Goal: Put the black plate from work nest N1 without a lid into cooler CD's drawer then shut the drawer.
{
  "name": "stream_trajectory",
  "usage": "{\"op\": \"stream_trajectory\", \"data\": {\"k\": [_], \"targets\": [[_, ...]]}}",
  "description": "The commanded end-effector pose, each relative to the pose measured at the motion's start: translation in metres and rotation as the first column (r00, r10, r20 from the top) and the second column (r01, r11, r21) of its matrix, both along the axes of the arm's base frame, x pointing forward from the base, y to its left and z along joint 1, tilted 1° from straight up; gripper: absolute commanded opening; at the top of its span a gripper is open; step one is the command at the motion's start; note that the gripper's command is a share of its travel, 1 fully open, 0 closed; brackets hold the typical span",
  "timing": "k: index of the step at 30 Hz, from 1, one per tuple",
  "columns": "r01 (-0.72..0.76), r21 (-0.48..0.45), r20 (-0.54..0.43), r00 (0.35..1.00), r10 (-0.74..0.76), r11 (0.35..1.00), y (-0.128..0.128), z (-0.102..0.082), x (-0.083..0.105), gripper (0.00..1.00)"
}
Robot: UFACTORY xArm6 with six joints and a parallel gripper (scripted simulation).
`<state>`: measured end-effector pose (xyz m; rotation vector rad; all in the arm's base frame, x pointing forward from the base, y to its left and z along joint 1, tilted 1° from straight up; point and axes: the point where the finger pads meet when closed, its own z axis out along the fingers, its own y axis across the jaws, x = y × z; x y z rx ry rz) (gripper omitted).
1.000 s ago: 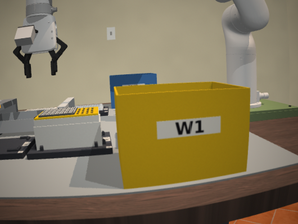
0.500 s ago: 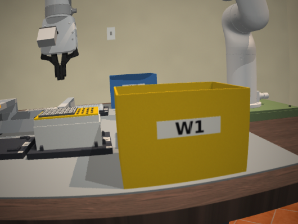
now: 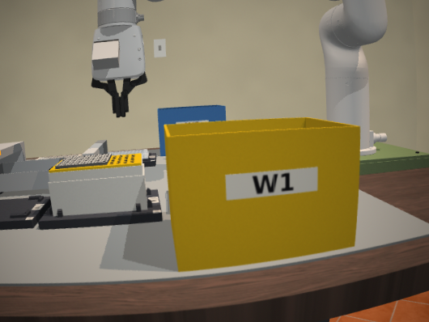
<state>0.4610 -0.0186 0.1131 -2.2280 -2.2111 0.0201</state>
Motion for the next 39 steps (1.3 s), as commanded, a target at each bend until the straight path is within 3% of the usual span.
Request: {"op": "stream_trajectory", "data": {"k": [1, 15, 39], "targets": [[0.000, 0.000, 0.009, 1.000, 0.000, 1.000, 0.000, -0.001, -0.023, 0.00], [0.000, 0.000, 0.009, 1.000, 0.000, 1.000, 0.000, -0.002, -0.026, 0.00], [0.000, 0.000, 0.009, 1.000, 0.000, 1.000, 0.000, -0.038, -0.027, 0.00]]}}
